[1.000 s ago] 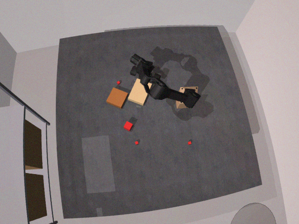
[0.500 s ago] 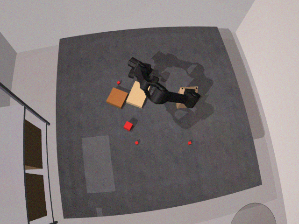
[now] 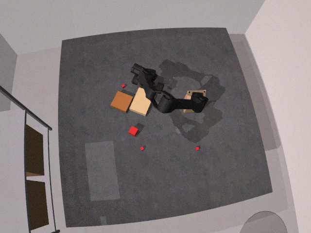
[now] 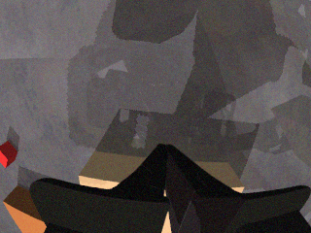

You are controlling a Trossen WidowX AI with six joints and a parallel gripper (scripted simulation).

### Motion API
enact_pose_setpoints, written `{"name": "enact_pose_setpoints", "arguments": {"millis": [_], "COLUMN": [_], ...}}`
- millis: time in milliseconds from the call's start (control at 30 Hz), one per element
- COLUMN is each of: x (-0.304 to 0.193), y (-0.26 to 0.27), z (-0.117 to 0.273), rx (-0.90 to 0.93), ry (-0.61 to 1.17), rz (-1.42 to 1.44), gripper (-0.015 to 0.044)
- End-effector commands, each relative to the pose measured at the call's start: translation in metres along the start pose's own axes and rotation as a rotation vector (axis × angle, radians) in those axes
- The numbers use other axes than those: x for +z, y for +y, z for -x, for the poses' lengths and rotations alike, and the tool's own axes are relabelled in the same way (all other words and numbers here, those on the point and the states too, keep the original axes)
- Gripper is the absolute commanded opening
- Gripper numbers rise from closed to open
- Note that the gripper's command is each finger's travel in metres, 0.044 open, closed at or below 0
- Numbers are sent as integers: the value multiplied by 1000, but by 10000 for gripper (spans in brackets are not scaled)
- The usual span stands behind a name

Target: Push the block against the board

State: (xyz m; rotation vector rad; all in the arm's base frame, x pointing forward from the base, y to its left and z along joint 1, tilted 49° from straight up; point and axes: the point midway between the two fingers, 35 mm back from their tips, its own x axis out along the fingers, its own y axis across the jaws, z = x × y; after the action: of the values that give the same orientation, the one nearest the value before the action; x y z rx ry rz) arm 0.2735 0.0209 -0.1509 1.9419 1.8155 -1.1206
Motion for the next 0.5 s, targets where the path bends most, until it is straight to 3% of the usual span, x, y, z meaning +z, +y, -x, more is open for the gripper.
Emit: {"name": "enact_pose_setpoints", "arguments": {"millis": [0, 467], "x": [-11, -33], "y": [-3, -6], "z": [-3, -4], "rx": [-10, -14], "ry": [11, 16], "rz": [1, 2], "gripper": [0, 0]}}
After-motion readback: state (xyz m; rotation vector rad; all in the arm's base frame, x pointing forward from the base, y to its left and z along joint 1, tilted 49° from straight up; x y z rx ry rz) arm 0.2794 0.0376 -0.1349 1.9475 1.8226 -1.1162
